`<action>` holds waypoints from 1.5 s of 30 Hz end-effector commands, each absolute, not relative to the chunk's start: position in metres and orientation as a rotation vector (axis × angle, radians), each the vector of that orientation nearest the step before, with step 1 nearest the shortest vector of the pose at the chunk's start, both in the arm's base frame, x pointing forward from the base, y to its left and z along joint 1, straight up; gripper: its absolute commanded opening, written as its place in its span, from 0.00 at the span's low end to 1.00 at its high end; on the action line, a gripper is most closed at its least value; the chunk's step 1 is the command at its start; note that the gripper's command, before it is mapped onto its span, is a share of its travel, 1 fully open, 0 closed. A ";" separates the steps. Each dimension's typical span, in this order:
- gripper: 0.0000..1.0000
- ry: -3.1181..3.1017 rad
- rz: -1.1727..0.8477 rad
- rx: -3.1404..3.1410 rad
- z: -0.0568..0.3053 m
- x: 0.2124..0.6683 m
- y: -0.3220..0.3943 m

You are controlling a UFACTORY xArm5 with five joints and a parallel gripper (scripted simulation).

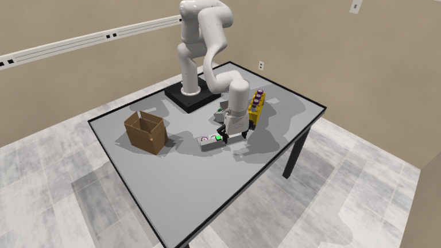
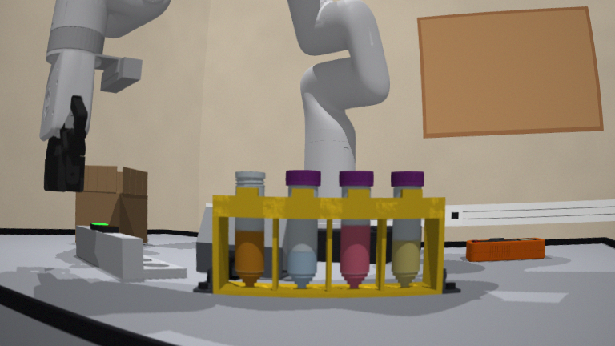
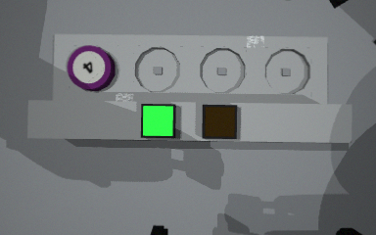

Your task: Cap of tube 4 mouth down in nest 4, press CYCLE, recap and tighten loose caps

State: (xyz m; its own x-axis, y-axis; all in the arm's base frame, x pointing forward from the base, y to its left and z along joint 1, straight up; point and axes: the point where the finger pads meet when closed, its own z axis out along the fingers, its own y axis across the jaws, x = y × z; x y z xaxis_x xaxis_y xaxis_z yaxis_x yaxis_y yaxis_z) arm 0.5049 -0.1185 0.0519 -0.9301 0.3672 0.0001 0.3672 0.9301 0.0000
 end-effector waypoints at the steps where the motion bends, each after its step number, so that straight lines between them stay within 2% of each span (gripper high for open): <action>1: 1.00 -3.090 -0.006 -0.588 0.054 0.506 -0.119; 19: 1.00 -3.090 -0.006 -0.588 0.054 0.506 -0.119; 20: 0.46 -3.090 -0.006 -0.588 0.057 0.499 -0.122; 45: 0.46 -3.090 -0.005 -0.588 0.124 0.365 -0.182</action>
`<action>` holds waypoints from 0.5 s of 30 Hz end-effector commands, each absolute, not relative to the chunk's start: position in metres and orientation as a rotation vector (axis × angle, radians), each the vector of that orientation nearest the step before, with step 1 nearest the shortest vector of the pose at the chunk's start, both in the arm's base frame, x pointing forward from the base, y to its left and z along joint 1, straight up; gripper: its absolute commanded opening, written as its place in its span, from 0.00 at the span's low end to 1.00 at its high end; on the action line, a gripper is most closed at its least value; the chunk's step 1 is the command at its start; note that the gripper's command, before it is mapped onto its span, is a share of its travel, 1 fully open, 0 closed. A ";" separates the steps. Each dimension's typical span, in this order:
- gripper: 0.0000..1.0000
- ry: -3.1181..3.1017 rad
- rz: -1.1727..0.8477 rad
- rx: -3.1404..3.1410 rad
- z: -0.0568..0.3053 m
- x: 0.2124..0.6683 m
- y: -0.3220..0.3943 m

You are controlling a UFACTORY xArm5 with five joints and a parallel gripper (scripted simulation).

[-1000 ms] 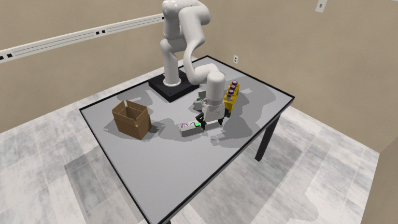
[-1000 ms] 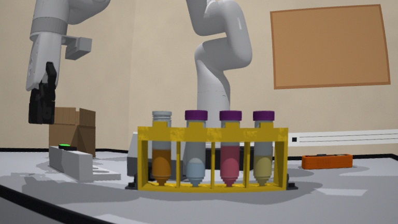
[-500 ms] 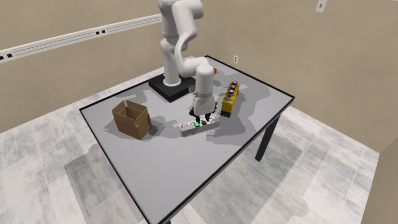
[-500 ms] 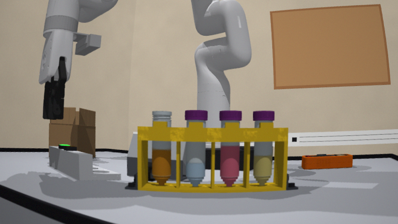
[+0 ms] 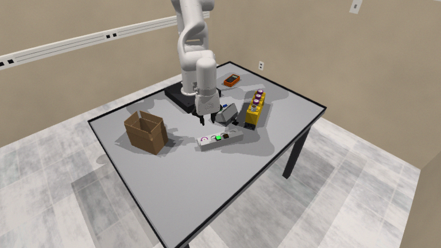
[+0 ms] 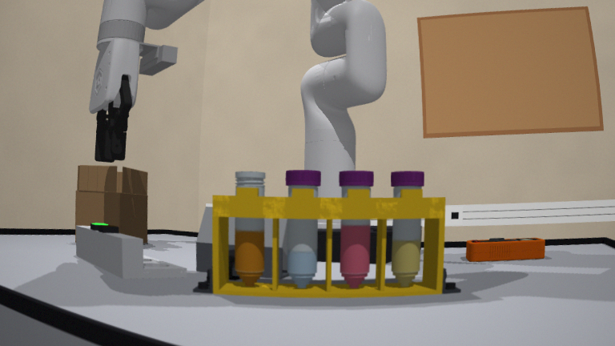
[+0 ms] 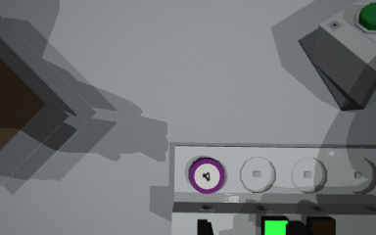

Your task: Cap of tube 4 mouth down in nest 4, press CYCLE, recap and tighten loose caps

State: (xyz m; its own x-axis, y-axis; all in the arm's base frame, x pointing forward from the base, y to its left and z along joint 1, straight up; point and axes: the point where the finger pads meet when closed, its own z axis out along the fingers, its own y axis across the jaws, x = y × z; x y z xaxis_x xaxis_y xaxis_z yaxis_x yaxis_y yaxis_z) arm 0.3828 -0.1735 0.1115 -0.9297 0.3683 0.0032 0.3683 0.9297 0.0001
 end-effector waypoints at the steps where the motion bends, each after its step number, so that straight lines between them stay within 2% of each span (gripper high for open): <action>1: 0.46 -3.090 -0.005 -0.588 0.124 0.365 -0.182; 10: 0.46 -3.090 -0.005 -0.588 0.124 0.365 -0.182; 15: 0.46 -3.090 -0.005 -0.588 0.099 0.365 -0.182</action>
